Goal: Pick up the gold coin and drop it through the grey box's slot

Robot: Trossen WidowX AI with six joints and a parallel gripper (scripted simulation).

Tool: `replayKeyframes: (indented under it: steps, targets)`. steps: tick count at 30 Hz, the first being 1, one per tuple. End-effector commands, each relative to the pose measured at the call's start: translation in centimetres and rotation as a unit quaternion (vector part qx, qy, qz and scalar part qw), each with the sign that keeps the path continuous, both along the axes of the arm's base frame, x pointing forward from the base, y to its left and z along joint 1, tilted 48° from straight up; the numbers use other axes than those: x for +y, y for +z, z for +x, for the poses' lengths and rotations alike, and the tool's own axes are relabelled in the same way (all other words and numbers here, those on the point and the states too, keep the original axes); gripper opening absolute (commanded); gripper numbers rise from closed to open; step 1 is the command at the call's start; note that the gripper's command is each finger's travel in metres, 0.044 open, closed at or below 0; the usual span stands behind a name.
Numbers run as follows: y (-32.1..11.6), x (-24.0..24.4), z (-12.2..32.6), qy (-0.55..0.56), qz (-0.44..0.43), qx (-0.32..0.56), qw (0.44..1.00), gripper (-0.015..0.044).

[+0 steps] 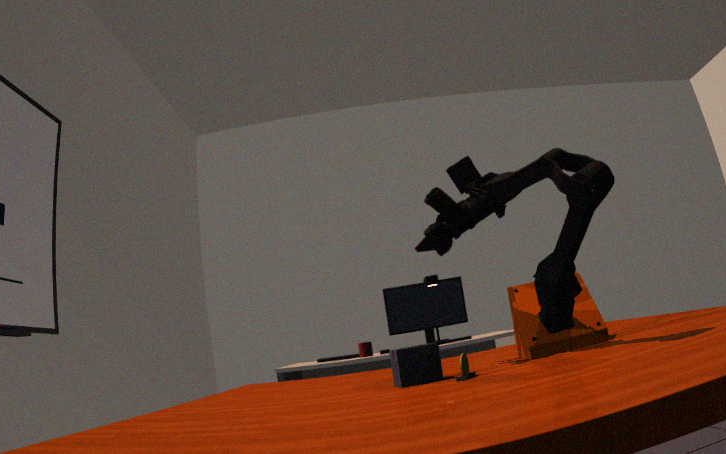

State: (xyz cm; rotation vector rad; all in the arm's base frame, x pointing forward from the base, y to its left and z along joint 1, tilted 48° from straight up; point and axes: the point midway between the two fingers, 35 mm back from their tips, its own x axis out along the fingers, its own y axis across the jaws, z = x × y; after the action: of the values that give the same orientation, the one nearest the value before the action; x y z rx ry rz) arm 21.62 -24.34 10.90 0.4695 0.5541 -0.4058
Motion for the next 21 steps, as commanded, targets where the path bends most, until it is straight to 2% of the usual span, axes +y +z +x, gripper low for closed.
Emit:
replayKeyframes:
  steps: [1, 9, 21]
  targets:
    - [-1.0, 7.3, 3.3, 0.249, -0.013, 0.081, 0.965, 0.0161]
    - [-0.3, 14.6, 4.0, 0.468, -0.015, 0.109, 0.877, 0.0161]
    - [3.7, 23.9, 2.0, 0.756, -0.038, 0.048, 0.652, 0.0161]
